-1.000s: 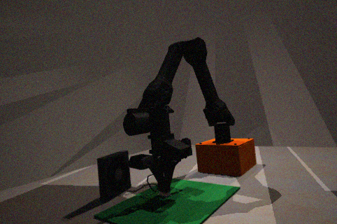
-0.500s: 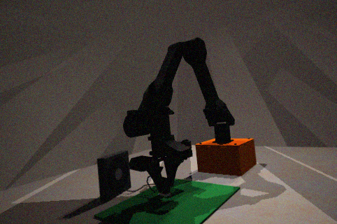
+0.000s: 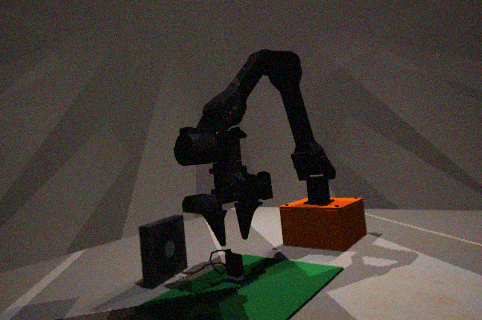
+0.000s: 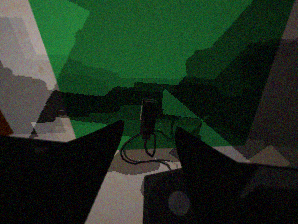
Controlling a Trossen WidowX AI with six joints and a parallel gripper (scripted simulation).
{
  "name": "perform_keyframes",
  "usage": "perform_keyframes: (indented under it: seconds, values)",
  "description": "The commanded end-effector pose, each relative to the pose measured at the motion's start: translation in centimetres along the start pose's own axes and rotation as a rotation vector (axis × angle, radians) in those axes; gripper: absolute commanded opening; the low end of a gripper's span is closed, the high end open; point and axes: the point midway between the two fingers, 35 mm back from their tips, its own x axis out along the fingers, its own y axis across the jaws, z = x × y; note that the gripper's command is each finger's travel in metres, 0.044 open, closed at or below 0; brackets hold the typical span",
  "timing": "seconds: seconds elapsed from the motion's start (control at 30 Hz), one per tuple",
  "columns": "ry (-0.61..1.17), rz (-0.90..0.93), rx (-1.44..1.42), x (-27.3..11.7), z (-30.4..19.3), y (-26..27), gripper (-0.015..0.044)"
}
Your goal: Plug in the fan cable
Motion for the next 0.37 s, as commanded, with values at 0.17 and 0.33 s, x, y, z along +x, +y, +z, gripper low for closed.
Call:
perform_keyframes:
  seconds: [0.17, 0.33]
  values:
    - [-0.005, 0.003, 0.0, -0.4, 8.3, 1.1, 0.026]
    - [-0.009, 0.005, 0.0, -0.4, 11.9, 2.3, 0.026]
